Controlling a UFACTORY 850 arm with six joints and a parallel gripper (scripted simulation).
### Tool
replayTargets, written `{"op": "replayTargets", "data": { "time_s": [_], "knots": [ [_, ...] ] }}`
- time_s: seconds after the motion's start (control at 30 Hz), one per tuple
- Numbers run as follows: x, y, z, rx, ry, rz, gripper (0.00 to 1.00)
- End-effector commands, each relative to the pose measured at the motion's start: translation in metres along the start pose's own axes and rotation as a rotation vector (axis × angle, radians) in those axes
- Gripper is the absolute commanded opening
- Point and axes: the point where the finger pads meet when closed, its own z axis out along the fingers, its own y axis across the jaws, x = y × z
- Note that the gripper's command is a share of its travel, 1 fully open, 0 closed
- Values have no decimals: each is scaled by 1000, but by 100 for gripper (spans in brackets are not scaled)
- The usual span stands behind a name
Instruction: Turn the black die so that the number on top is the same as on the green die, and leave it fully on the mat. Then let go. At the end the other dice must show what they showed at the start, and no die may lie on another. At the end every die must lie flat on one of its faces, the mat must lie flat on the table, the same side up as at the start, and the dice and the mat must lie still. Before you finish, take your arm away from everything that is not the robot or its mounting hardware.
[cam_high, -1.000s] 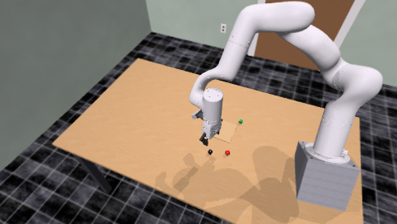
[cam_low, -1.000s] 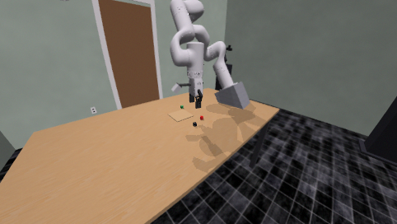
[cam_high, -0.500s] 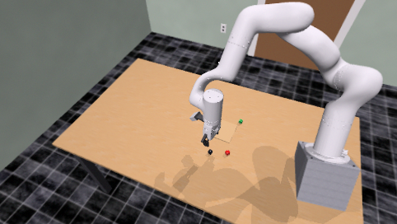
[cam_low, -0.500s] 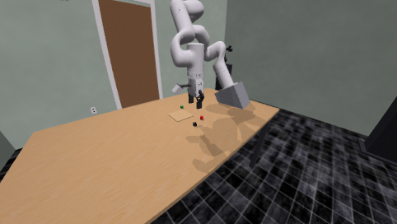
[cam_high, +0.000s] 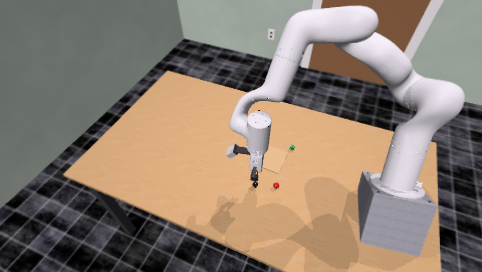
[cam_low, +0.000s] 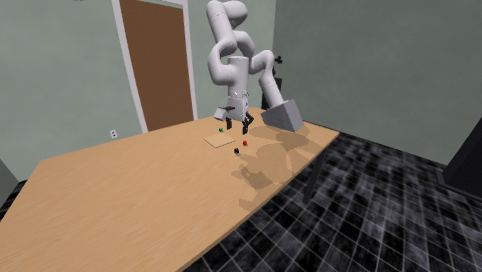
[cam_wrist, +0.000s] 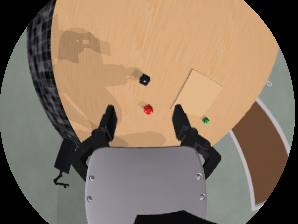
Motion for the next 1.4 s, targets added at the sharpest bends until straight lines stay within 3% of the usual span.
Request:
{"op": "replayTargets", "data": {
  "time_s": [0.0,0.47,0.57,0.63,0.9,1.23,1.27,1.37],
  "knots": [
    [1,-1,4,6,-12,-153,100],
    [1,-2,18,9,-11,-569,100],
    [1,-2,18,9,-11,-573,100],
    [1,-3,22,10,-10,-700,100],
    [1,-4,30,11,-9,-920,100],
    [1,-4,33,12,-8,-1025,100],
    [1,-4,33,12,-8,-1025,36],
    [1,-4,33,12,-8,-1025,36]
  ]
}}
